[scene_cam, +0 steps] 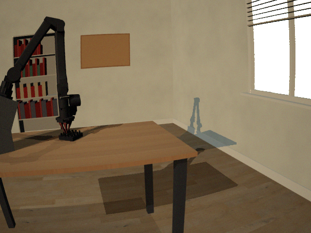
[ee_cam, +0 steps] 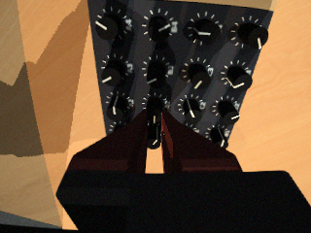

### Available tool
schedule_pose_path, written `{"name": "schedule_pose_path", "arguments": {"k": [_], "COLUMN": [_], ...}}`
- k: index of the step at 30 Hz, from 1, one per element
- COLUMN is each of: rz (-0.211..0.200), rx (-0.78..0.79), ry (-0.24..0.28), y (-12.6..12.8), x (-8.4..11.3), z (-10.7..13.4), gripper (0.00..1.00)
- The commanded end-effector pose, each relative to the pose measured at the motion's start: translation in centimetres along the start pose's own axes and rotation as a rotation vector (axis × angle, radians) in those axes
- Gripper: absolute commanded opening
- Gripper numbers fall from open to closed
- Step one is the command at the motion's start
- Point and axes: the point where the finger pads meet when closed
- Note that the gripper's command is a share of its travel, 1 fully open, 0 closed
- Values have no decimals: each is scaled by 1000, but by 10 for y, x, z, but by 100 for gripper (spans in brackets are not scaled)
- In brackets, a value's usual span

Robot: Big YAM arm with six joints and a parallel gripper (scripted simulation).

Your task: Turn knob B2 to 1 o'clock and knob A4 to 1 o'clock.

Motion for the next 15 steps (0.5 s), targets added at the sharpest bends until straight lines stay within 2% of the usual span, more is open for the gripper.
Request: {"name": "schedule_pose_path", "arguments": {"k": [1,15], "rz": [4,4], "rx": [10,-21], "ry": [-8,-8], "y": [-1,-1], "x": [-1,-1], "z": [-6,-6], "gripper": [8,8]}}
Point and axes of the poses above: the point where the finger pads meet when closed, its own x axis back along the fingers, its own y axis across the jaws, z = x × y, and after that the axes turned 13 degrees about x, right-handed
